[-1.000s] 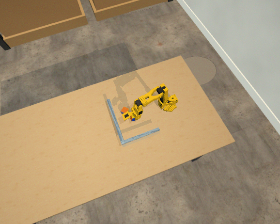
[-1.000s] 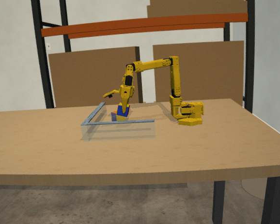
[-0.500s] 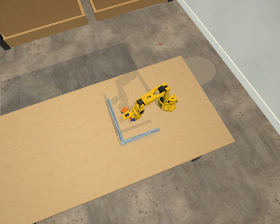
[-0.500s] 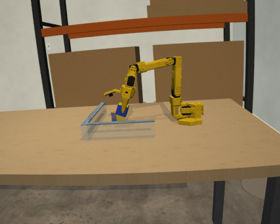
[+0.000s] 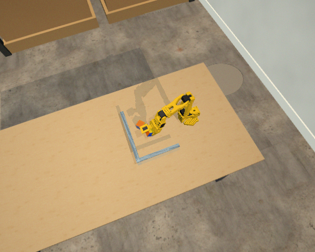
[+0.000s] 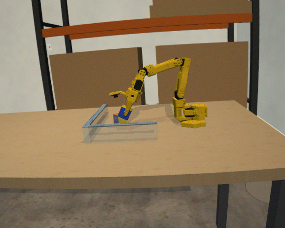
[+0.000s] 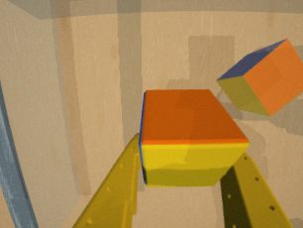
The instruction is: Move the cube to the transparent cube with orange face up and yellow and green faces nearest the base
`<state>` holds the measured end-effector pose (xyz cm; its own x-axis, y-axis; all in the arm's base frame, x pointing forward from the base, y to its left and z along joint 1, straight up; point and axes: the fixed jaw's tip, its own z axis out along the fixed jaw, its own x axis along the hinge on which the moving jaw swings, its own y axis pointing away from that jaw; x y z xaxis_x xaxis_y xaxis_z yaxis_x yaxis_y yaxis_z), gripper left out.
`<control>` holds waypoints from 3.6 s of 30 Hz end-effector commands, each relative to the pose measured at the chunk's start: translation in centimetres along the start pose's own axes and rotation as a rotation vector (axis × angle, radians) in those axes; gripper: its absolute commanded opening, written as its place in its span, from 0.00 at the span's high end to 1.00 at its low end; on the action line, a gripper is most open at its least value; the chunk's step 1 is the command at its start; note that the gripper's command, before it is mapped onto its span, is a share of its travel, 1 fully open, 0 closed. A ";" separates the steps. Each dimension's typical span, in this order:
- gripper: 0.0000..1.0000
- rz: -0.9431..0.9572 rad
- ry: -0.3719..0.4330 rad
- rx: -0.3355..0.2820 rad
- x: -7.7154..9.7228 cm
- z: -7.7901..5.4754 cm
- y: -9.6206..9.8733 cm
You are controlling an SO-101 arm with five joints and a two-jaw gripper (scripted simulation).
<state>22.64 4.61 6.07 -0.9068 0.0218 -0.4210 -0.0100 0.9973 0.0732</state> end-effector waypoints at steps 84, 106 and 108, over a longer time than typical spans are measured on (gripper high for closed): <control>0.78 -0.038 -0.540 -0.085 -2.3 -0.5 0.4; 0.78 -0.052 -0.719 -0.107 -2.3 -0.5 0.4; 0.78 -0.052 -0.722 -0.108 -2.3 -0.5 0.4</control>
<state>23.61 4.78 5.63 -0.4875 0.0450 -0.8720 -0.1064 0.9882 0.1105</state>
